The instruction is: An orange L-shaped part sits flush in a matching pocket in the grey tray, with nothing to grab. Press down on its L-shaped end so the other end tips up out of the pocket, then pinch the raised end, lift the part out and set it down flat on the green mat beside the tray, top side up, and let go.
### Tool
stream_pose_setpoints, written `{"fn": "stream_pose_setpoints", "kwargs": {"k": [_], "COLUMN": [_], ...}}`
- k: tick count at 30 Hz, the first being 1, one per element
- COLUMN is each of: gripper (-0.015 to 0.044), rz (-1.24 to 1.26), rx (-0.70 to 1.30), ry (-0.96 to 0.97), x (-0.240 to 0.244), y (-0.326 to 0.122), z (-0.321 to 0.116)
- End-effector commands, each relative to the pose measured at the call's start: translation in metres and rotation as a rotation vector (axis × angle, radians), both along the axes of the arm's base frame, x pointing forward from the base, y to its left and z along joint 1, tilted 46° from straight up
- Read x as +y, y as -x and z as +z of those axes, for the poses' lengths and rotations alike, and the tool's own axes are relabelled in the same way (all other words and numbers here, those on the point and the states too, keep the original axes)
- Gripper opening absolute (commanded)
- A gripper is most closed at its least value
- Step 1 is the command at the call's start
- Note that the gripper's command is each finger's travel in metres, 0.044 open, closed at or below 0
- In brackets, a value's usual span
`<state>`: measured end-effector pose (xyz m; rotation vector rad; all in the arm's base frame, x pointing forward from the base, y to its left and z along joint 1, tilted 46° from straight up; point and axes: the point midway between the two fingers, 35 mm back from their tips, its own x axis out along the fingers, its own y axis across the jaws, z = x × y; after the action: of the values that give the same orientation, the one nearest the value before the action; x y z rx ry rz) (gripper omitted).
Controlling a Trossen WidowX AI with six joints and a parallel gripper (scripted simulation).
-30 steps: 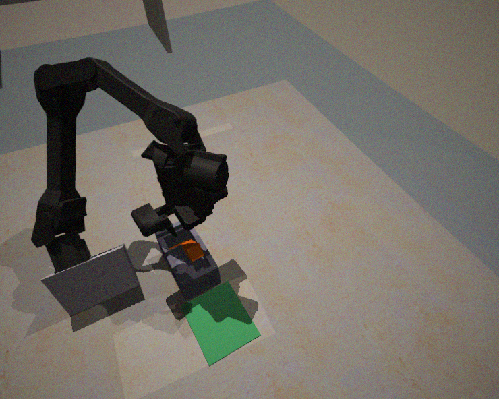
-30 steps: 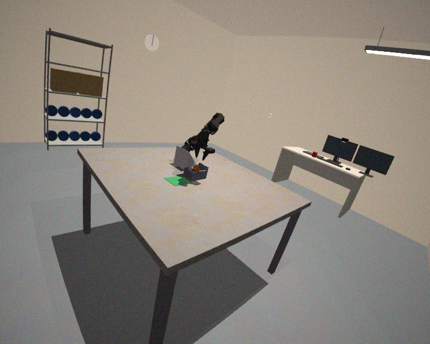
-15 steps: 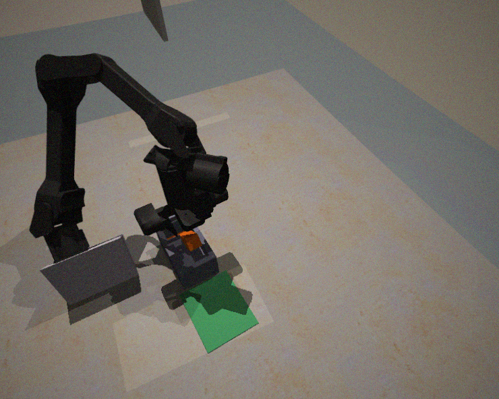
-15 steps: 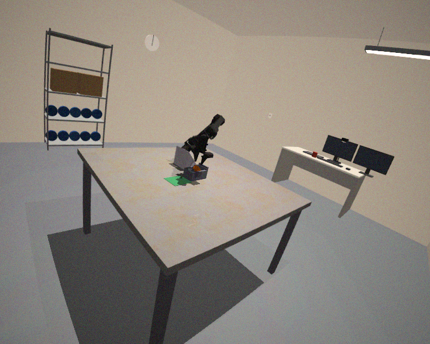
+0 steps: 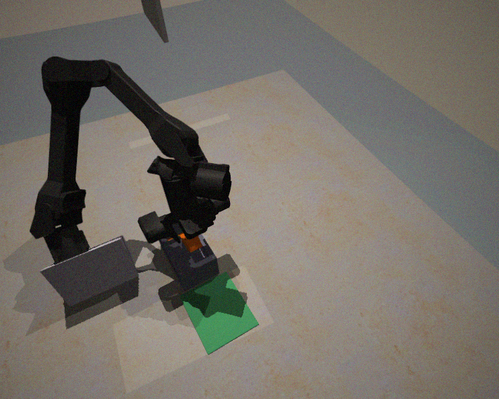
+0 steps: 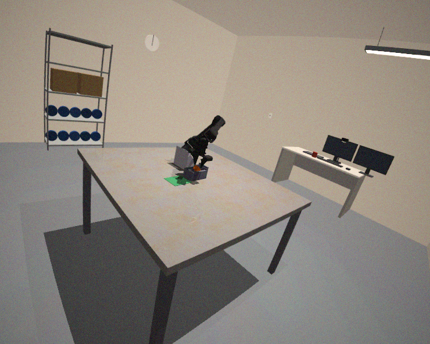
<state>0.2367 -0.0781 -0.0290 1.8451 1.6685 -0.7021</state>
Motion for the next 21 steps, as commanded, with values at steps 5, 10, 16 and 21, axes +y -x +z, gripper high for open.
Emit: {"fn": "stream_pose_setpoints", "kwargs": {"k": [5,10,16,21], "gripper": [0.0280,0.0280,0.0254,0.0142], "rz": [-0.004,-0.004,0.001,0.001], "rx": [0.004,0.003,0.000,0.000], "ry": [-0.006,-0.006,-0.003,-0.003], "x": [0.010,0.016,0.018,0.018], "y": [-0.001,-0.001,-0.001,-0.001], "z": [-0.009,-0.015,-0.016,-0.016]}}
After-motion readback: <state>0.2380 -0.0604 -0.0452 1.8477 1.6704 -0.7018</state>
